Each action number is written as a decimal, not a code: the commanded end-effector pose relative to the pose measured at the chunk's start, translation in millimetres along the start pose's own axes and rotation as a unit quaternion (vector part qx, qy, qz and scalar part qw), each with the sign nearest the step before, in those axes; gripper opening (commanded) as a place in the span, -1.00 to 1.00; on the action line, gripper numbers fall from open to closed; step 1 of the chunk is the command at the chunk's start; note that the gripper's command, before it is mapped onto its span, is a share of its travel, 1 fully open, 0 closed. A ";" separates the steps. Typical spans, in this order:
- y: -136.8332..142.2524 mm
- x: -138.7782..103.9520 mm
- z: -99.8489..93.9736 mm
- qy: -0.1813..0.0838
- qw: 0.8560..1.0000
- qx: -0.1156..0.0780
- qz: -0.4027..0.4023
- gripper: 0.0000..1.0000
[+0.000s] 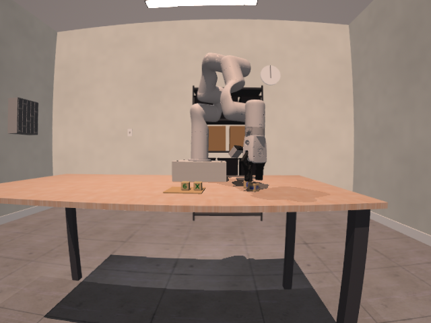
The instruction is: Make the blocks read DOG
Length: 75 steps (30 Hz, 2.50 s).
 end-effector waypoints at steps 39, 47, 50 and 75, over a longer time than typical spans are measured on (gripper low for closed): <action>-0.4 -1.4 -1.0 -0.002 1.000 0.001 0.000 0.37; -0.1 -1.4 4.5 -0.002 1.000 0.000 0.000 0.37; 0.0 -1.4 9.8 -0.002 1.000 0.000 0.000 0.37; 0.4 -1.5 33.0 -0.002 1.000 0.001 0.000 0.37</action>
Point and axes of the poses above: the point where the finger pads meet when closed, its own z axis out along the fingers, its own y axis across the jaws, x = y × z, the point moved 1 cm from there along -z, back along the fingers, and after that the axes turned 1 degree about z, right-handed, at the moved point
